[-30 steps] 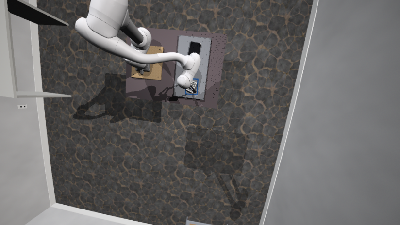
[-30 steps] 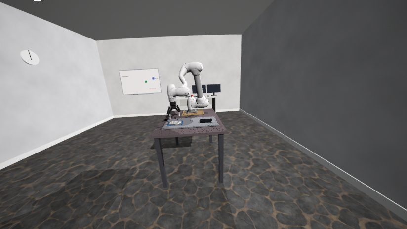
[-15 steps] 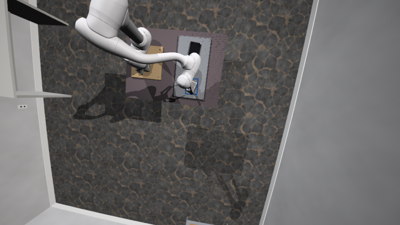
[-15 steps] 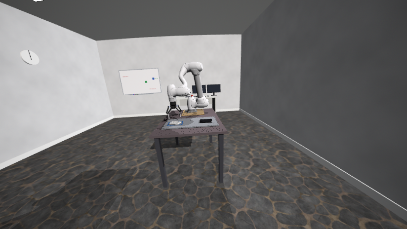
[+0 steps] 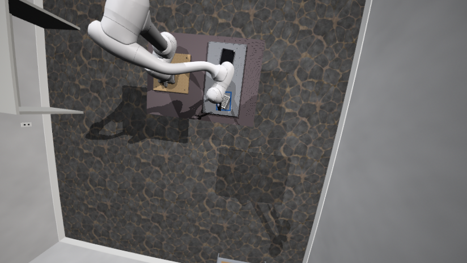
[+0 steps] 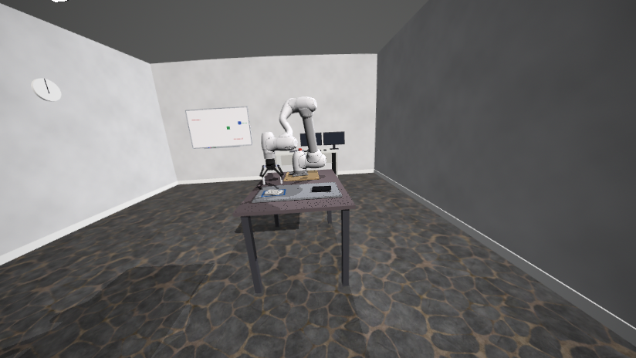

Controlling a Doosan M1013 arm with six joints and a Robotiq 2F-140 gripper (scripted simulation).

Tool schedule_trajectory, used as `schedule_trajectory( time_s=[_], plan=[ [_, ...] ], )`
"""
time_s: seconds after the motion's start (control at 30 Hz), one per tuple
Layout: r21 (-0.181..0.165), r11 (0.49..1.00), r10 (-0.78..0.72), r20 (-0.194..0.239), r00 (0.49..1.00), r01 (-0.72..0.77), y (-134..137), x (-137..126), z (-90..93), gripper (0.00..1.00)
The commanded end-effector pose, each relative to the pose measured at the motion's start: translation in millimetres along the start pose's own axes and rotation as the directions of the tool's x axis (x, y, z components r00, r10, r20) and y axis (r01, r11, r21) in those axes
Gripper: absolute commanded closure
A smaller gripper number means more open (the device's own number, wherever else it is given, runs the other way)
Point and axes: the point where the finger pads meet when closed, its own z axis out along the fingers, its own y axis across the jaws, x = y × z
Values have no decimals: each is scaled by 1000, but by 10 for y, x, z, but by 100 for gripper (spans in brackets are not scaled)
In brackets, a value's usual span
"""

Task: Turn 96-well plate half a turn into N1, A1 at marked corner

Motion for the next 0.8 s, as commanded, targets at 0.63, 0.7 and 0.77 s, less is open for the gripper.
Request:
schedule_trajectory(
  time_s=[0.63, 0.7, 0.77],
  plan=[
    [-3, 802, 597, -1, 802, -597, -1, 0, -1, 0],
    [-3, 761, 649, -1, 761, -649, -1, 0, -1, 0],
    [-3, 716, 698, -1, 716, -698, -1, 0, -1, 0]
  ],
)
